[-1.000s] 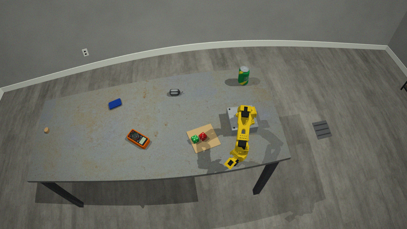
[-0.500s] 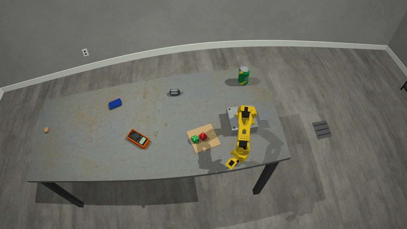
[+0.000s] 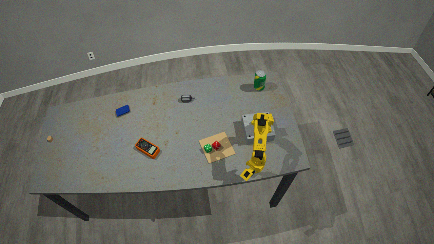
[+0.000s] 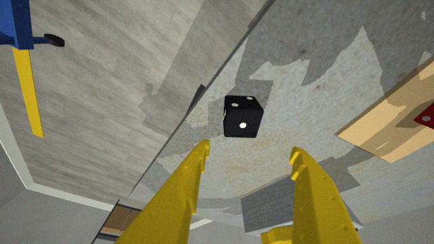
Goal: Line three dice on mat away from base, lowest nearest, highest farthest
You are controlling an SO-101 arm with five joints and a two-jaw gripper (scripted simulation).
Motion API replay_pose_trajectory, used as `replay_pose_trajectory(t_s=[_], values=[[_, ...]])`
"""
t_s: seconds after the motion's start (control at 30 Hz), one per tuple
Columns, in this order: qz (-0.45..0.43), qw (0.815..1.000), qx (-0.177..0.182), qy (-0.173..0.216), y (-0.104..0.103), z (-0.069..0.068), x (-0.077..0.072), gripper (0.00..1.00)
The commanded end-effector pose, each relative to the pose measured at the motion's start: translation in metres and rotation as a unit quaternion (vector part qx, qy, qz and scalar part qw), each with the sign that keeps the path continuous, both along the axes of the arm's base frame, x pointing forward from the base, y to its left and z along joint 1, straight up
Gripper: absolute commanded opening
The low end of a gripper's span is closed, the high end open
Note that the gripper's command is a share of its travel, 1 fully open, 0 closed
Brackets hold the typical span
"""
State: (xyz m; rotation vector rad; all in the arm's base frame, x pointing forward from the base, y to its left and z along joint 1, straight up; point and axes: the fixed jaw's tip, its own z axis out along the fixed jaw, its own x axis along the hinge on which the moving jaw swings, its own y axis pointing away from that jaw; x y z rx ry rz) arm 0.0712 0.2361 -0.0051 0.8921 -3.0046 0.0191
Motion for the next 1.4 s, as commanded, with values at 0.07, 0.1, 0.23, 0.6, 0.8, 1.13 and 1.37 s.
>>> replay_pose_trajectory(t_s=[0.07,0.1,0.23,0.6,0.8,1.13,1.37], values=[[0.001,1.000,-0.007,0.003,-0.001,-0.009,-0.003,0.35],[0.001,1.000,-0.007,0.003,-0.001,-0.010,-0.003,0.35],[0.001,1.000,-0.007,0.003,-0.001,-0.017,-0.003,0.35],[0.001,1.000,-0.007,0.003,-0.001,-0.035,-0.003,0.35],[0.001,1.000,-0.007,0.003,-0.002,-0.041,-0.003,0.35],[0.001,1.000,-0.007,0.003,-0.002,-0.044,-0.003,0.35],[0.001,1.000,-0.007,0.003,-0.002,-0.044,-0.003,0.35]])
